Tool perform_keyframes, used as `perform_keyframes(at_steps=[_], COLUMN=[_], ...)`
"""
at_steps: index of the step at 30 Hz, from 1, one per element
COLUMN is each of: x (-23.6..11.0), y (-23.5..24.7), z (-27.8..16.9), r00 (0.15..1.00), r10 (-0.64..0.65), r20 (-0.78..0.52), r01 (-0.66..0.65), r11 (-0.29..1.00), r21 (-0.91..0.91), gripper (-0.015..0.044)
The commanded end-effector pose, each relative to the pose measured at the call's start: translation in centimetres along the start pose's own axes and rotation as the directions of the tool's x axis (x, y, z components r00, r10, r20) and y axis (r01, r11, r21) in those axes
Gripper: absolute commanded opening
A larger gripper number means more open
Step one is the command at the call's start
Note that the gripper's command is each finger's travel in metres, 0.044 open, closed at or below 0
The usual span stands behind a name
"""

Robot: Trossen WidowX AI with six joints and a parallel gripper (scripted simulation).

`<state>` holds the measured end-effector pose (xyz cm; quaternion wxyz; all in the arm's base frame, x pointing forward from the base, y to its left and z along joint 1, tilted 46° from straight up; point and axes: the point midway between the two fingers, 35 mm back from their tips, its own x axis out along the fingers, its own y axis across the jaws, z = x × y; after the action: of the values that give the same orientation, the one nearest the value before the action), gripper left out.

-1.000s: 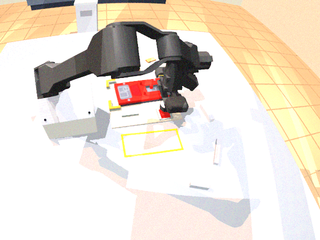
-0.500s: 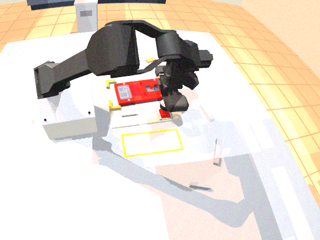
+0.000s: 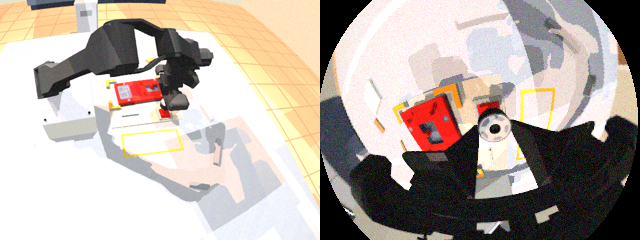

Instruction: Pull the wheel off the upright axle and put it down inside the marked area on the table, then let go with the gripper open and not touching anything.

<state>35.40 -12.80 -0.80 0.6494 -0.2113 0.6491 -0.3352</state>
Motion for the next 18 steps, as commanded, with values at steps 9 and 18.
perform_keyframes(at_steps=[9,18], x=[-0.64,-0.94], y=[0.08,0.08], z=[0.08,0.07], r00=[1.000,1.000], r10=[-0.001,-0.001], r20=[0.006,0.006], r01=[0.001,0.002], r11=[1.000,1.000], r21=[0.000,-0.001], gripper=[0.0000,0.0000])
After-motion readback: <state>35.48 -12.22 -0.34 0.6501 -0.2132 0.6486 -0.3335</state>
